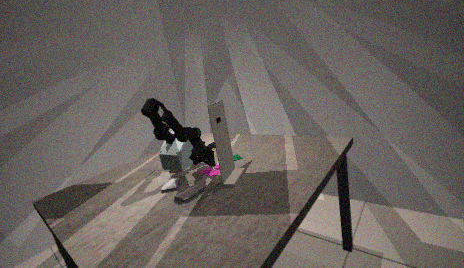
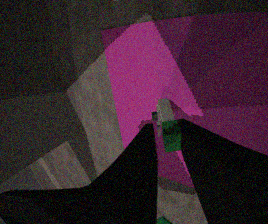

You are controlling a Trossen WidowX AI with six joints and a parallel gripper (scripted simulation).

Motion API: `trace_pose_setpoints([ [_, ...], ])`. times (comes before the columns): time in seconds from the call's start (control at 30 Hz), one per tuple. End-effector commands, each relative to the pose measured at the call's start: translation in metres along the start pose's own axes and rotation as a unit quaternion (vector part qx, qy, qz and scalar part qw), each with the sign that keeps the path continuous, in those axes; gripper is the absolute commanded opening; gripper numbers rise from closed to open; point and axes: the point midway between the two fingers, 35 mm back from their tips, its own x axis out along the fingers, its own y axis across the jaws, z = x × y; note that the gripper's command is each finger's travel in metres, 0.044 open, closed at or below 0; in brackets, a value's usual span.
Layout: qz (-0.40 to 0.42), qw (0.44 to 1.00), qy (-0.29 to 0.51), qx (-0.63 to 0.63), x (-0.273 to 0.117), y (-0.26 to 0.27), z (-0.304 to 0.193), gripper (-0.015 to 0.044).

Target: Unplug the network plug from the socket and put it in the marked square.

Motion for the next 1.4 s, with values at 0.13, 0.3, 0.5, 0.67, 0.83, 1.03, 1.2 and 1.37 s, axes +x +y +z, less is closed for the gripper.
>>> trace_pose_setpoints([
  [0.13,-0.001,1.0,-0.001,0.0,0.0,0.0,0.0,0.0156],
  [0.3,-0.001,1.0,0.0,0.0,-0.004,0.0,0.0,0.0156],
  [0.5,-0.001,1.0,0.001,0.0,-0.01,0.001,-0.001,0.0156],
  [0.67,-0.001,1.0,0.001,0.0,-0.016,0.001,-0.001,0.0156],
  [0.83,-0.001,1.0,0.001,-0.001,-0.021,0.001,-0.002,0.0156],
  [1.03,-0.001,1.0,0.002,-0.001,-0.026,0.002,-0.002,0.0156],
  [1.2,-0.002,1.0,0.003,-0.001,-0.029,0.005,-0.003,0.0156],
  [1.37,-0.002,1.0,0.004,0.0,-0.032,0.008,-0.004,0.0156],
])
